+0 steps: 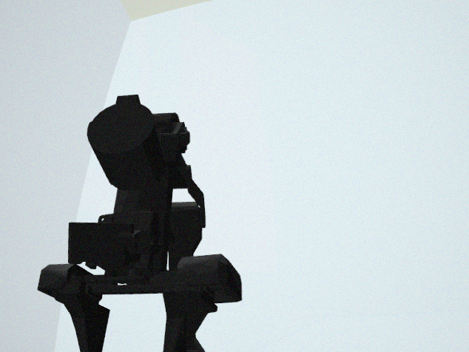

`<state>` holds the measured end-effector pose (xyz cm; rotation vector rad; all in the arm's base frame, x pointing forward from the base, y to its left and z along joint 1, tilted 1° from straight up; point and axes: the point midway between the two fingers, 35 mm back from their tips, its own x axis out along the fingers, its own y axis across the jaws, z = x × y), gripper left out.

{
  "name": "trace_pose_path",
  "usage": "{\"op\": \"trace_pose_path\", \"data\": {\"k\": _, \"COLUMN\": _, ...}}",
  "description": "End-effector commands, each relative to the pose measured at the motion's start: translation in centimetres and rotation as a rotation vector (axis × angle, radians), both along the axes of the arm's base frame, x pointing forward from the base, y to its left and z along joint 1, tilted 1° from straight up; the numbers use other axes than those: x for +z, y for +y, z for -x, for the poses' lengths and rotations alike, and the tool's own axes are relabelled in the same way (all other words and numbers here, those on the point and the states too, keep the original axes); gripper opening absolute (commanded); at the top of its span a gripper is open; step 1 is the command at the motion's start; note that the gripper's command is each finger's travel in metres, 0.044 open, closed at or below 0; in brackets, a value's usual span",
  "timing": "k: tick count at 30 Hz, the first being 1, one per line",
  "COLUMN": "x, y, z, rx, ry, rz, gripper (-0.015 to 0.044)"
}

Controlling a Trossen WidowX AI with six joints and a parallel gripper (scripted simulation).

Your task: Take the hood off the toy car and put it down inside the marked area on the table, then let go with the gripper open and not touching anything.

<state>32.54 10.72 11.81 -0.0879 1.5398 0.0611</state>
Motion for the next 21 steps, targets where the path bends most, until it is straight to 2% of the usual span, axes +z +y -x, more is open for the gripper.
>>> {"op": "trace_pose_path", "data": {"k": 1, "x": 1.4, "y": 0.0, "z": 0.1, "rx": -0.003, "ry": 0.001, "rz": 0.0, "gripper": 0.0}}
{"op": "trace_pose_path", "data": {"k": 6, "x": 1.2, "y": -0.3, "z": 0.0, "rx": -0.002, "ry": -0.002, "rz": 0.001, "gripper": 0.0}}
{"op": "trace_pose_path", "data": {"k": 21, "x": 1.5, "y": -5.8, "z": -0.6, "rx": -0.05, "ry": -0.005, "rz": 0.007, "gripper": 0.0}}
